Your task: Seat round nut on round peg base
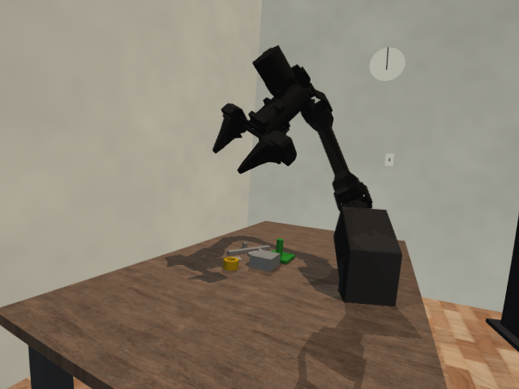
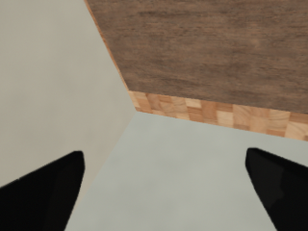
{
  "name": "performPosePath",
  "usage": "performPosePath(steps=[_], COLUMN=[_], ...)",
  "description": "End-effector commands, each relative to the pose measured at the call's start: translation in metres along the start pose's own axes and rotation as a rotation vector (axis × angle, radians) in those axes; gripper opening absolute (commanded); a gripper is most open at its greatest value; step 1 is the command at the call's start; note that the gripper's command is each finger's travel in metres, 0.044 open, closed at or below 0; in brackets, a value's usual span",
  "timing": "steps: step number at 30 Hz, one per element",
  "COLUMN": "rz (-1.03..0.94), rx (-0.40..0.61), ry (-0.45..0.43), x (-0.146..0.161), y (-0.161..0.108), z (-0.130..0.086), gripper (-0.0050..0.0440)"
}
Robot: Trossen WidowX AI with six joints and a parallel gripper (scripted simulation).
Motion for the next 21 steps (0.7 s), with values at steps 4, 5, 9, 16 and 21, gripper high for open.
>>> performPosePath(steps=[4, 5, 9, 16, 21], rz=[0.015, 0.015, 0.015, 0.015, -0.113], rx=[0.011, 0.011, 0.011, 0.011, -0.027], ry=[0.006, 0.006, 0.006, 0.006, -0.019], x=[0.005, 0.005, 0.005, 0.005, 0.011], y=[-0.002, -0.002, -0.002, -0.002, 0.009], z=[-0.003, -0.003, -0.003, -0.003, 0.009], gripper=[0.0400, 0.0400, 0.0400, 0.0400, 0.0320])
Point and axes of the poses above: the point midway between the two fingers, 35 mm back from their tips, its own z axis out along the fingers, its own x axis across the jaws, y = z × x, the point moved 6 cm from there along -z, back along the fingers, and after that the axes turned 6 degrees about -z, right-handed, at the moved point
